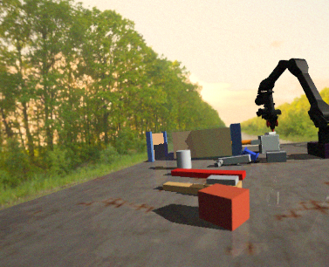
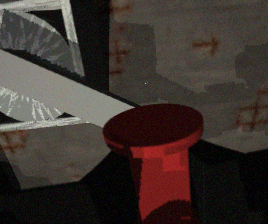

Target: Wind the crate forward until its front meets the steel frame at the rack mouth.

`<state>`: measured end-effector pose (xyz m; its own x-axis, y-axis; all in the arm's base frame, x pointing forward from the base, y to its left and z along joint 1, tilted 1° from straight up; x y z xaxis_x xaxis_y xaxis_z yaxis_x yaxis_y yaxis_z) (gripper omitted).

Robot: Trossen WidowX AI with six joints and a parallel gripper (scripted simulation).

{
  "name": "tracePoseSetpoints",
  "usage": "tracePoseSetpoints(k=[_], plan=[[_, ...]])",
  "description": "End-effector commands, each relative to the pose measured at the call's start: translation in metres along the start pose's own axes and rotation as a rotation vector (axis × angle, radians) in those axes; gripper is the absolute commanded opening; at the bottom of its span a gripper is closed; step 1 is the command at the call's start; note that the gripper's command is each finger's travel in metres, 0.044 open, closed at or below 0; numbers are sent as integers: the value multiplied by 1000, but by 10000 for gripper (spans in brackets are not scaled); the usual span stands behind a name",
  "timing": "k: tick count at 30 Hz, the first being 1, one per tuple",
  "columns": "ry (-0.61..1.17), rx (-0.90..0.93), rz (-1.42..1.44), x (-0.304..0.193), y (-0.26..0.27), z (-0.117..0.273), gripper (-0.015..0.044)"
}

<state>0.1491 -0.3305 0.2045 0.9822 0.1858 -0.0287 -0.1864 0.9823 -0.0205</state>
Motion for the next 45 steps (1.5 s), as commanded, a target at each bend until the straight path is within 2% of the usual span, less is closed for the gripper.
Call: tracePoseSetpoints(k=[1, 45], plan=[[-26, -31, 19, 17, -8, 1, 0], [-31, -31, 19, 74, -15, 4, 0]])
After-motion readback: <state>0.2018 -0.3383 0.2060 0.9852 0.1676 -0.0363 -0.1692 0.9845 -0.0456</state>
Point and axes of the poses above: the point midway between the two fingers, 35 mm back from their tips, its own z axis back along the fingers, its own y axis across the jaws, x = y × z, the point moved 9 cm from there along z, back along the fingers, and after that the axes turned 5 degrees about z, right-handed, at the moved point
